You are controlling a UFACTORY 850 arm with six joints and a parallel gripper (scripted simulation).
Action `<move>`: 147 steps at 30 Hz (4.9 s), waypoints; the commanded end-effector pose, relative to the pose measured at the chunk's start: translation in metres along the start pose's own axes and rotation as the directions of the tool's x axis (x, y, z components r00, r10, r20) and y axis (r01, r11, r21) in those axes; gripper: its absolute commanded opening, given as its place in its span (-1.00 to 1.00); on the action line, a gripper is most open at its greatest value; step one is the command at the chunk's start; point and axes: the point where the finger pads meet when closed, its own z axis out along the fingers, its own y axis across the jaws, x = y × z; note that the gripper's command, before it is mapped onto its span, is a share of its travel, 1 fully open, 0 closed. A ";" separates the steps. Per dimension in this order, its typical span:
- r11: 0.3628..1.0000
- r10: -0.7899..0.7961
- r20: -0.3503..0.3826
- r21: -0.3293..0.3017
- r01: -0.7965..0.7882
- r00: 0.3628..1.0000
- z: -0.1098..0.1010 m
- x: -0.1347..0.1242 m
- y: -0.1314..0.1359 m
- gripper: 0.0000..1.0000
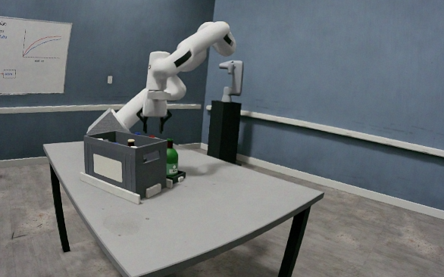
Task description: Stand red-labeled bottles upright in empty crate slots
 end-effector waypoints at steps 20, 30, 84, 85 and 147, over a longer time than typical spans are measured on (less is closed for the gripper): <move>1.000 -0.001 -0.002 0.000 0.001 1.000 0.025 0.001 0.000 0.31; 1.000 -0.001 -0.002 0.000 0.001 1.000 0.032 0.001 0.000 0.31; 1.000 -0.001 -0.002 0.000 0.001 1.000 0.033 0.001 0.000 -1.00; 1.000 -0.001 -0.002 0.000 0.001 1.000 0.033 0.001 0.000 -1.00; 1.000 -0.001 -0.002 0.000 0.001 1.000 0.028 0.001 0.000 -1.00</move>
